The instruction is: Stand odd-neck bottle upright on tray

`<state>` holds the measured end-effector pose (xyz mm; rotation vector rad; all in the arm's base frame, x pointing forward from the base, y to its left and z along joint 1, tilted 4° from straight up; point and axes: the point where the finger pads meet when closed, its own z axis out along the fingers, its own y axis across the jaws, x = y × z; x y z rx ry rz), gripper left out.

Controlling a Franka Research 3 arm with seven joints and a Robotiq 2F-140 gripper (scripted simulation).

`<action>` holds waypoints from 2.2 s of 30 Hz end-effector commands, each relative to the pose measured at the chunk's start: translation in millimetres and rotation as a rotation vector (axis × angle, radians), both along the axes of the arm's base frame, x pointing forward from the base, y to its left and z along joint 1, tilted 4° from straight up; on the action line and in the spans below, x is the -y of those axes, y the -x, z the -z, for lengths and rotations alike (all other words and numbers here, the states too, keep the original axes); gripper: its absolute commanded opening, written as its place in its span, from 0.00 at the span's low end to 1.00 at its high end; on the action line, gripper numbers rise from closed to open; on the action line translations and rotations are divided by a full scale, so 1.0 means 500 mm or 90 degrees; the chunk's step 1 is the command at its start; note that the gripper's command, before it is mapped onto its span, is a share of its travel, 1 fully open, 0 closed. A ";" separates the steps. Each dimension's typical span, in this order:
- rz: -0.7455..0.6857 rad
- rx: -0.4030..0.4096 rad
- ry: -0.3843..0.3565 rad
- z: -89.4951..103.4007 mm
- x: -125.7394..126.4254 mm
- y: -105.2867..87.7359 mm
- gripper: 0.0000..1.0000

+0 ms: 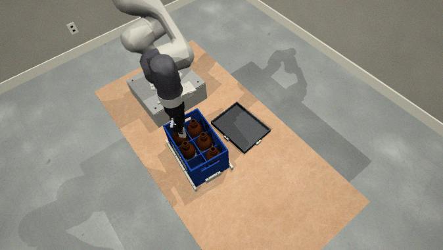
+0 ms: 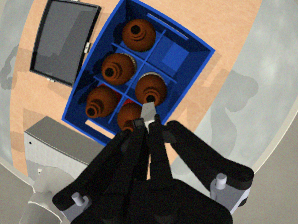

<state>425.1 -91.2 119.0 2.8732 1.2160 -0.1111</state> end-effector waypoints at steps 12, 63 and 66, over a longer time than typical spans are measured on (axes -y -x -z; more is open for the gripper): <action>0.001 0.000 0.001 -0.002 0.001 0.000 0.10; 0.001 0.000 0.002 0.007 -0.182 -0.005 0.44; 0.001 0.000 0.002 0.007 -0.182 -0.005 0.44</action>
